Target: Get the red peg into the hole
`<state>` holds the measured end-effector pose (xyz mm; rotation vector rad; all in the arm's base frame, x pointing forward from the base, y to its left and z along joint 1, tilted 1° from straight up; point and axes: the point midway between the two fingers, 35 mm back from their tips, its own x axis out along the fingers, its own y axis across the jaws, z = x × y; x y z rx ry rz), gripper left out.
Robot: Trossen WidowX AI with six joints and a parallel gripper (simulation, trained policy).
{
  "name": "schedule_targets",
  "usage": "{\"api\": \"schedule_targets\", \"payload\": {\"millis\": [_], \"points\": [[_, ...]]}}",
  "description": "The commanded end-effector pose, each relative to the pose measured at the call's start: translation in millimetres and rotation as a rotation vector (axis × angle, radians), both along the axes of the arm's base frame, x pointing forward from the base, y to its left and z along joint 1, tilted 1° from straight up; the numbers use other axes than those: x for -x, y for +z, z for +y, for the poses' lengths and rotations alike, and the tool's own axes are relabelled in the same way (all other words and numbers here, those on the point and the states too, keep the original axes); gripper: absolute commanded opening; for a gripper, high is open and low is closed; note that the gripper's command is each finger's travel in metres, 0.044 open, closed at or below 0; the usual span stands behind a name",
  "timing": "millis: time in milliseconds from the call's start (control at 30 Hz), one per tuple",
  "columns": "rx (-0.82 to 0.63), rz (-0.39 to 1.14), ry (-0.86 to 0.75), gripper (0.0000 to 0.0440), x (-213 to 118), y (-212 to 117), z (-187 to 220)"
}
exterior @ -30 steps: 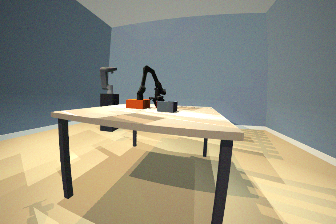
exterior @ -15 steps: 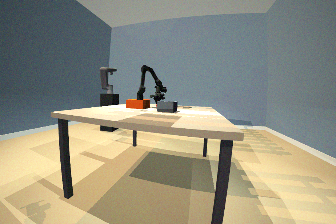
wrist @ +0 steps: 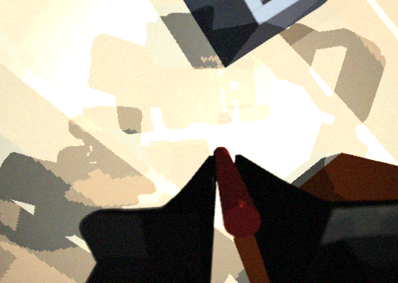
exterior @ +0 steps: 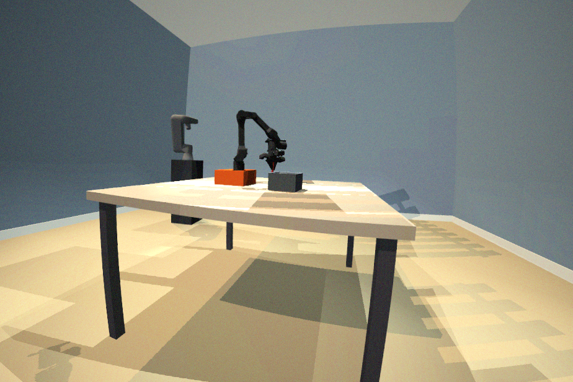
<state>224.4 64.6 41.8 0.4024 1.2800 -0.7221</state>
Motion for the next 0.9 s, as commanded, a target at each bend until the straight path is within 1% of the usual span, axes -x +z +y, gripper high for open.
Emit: {"api": "schedule_targets", "payload": {"millis": [0, 300, 867], "points": [[0.015, -0.029, 0.017, 0.0, -11.2, 18.4, -6.9], [0.04, -0.055, 0.023, 0.0, -33.9, 45.5, -28.4], [0.025, -0.06, -0.081, 0.0, -58.7, 54.2, -86.6]]}}
